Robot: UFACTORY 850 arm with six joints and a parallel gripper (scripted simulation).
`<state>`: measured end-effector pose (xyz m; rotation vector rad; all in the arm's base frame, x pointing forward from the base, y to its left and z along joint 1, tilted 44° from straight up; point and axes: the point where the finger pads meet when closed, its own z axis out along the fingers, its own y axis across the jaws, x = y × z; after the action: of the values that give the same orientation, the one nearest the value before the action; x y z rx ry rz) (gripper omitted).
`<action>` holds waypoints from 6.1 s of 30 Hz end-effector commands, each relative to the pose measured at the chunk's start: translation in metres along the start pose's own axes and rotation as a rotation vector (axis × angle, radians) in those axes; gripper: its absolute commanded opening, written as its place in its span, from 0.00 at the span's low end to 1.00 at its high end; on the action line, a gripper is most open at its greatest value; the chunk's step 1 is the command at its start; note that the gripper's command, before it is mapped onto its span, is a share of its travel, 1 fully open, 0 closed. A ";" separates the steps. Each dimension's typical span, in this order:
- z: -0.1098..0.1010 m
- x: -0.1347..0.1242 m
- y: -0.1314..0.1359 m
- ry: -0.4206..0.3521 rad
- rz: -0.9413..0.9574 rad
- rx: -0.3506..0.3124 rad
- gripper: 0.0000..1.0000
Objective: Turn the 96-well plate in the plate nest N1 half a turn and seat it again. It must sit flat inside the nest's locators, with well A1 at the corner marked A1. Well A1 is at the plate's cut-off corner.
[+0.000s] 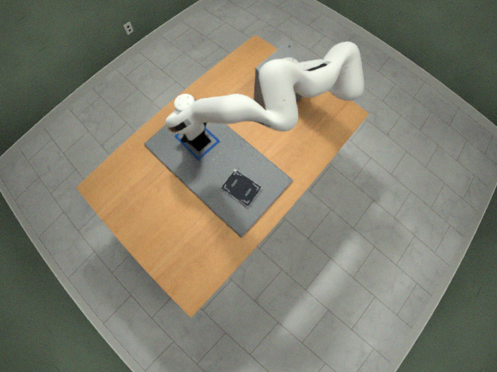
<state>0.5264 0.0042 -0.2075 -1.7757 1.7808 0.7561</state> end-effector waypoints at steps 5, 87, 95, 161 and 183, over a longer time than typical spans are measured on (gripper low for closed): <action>-0.006 0.000 -0.001 0.001 -0.001 0.002 0.00; -0.078 0.000 -0.001 0.001 -0.001 0.002 0.00; -0.079 -0.006 -0.001 0.001 0.066 0.002 0.00; -0.085 -0.199 -0.014 -0.001 2.000 0.001 0.00; -0.087 -0.266 -0.019 -0.002 2.666 0.001 0.00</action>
<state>0.5489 0.1208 0.0252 1.4104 2.9342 1.2120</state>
